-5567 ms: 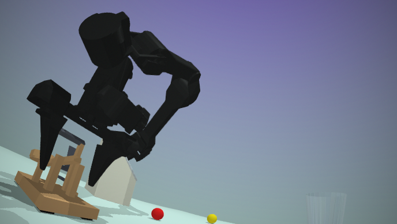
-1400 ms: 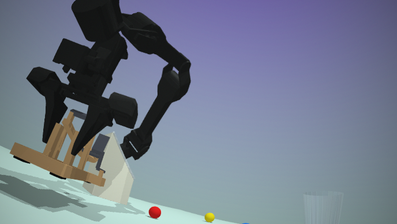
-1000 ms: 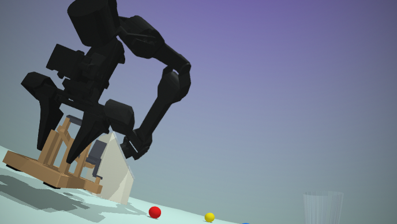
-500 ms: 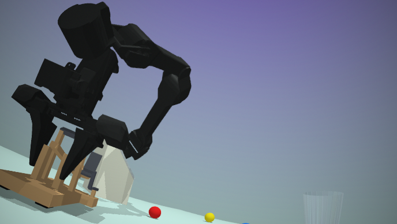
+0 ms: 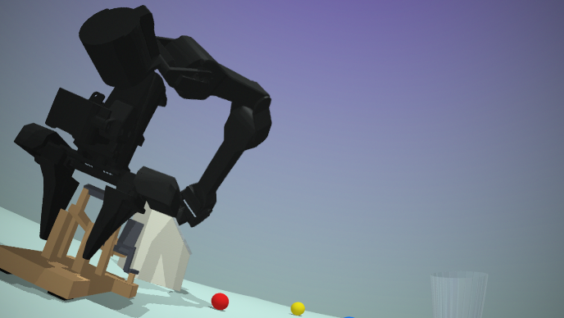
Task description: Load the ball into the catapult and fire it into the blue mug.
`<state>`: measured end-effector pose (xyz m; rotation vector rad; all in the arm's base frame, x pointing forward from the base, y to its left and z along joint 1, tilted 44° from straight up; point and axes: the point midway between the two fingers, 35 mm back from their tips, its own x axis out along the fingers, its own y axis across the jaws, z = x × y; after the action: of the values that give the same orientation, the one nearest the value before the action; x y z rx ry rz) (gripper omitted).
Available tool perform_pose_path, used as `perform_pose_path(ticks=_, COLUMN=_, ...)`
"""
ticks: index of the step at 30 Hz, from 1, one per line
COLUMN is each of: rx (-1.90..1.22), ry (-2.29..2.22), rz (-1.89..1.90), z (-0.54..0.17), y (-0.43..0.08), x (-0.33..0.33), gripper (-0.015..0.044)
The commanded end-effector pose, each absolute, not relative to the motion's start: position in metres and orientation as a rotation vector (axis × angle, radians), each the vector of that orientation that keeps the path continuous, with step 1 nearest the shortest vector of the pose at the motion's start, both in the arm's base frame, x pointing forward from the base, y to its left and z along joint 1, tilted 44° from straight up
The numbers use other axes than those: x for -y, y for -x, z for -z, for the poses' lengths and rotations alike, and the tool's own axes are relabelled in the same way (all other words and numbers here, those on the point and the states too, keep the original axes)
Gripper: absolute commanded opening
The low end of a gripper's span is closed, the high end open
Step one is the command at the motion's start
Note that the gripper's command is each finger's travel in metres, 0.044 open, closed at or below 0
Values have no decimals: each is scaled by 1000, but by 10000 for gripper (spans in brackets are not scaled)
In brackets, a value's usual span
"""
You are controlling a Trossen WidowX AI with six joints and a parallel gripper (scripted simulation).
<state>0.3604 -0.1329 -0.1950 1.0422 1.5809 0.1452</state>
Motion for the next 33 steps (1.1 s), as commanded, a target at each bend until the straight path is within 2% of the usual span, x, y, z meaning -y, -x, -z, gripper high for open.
perform_pose_path(ticks=1, rx=-1580, ry=-1040, rz=-146, z=194, y=-361, x=133, gripper=210)
perform_pose_path(ticks=10, rx=-1580, ry=-1039, rz=-143, z=178, y=-360, x=150, gripper=440)
perform_pose_path(ticks=16, rx=-1581, ry=-1039, rz=-141, z=120, y=-350, x=201, gripper=440)
perform_pose_path(ticks=26, rx=-1575, ry=-1048, rz=-135, z=127, y=-350, x=197, gripper=440)
perform_pose_path(ticks=33, rx=-1575, ry=-1050, rz=-137, z=159, y=-354, x=166, gripper=440)
